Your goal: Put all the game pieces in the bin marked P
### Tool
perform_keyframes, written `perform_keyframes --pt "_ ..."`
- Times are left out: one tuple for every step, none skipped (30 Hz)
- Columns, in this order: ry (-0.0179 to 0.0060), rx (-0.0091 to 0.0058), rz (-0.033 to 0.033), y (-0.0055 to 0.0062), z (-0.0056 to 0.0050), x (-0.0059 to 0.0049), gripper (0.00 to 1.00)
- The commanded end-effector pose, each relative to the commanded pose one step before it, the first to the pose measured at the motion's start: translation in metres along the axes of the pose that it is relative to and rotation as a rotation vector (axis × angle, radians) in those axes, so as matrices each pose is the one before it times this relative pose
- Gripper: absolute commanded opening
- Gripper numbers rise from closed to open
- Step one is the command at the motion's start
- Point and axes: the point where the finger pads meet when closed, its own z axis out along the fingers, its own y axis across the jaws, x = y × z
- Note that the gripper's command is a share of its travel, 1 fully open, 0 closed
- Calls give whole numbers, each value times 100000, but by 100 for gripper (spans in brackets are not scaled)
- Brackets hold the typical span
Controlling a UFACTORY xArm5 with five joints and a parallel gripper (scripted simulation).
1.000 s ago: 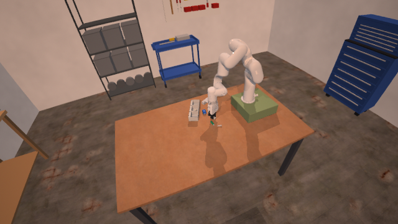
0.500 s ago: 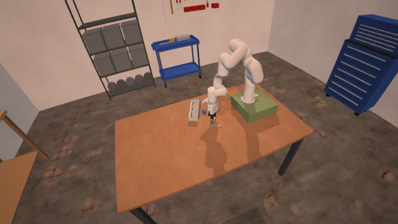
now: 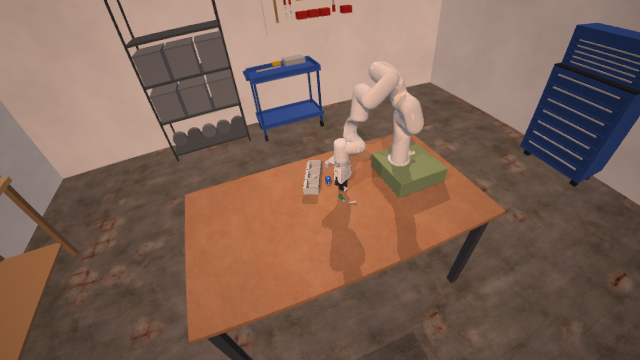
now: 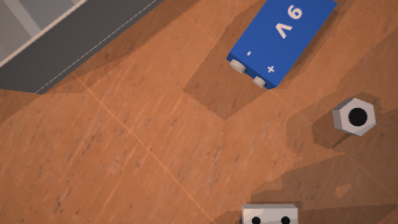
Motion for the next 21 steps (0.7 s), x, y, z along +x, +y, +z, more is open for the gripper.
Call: perform_keyframes --pt "262 451 -4 -191 -1511 86 21" --pt "1 1 0 -4 -334 -3 21" --pt "1 1 0 -4 -334 -3 21" --pt "1 1 0 -4 -334 -3 21" --pt "1 1 0 -4 -334 -3 21" --pt "1 1 0 -4 -334 -3 21" --pt "1 1 0 -4 -334 -3 21" --pt "0 0 0 0 0 0 21" --pt "0 0 0 0 0 0 21" --pt "0 1 0 -4 -337 -3 21" --pt "1 1 0 -4 -334 -3 21" --pt "1 1 0 -4 -333 -3 21" --pt "1 1 0 -4 -334 -4 21" --pt "1 1 0 -4 -334 -4 21" --pt "1 1 0 -4 -334 -3 21" --pt "0 0 0 0 -1 0 21" --pt "0 0 0 0 -1 0 21" --pt "0 0 0 0 -1 0 21" --pt "0 0 0 0 -1 0 21" --pt "0 0 0 0 -1 0 21" --pt "1 1 0 -1 8 1 21"
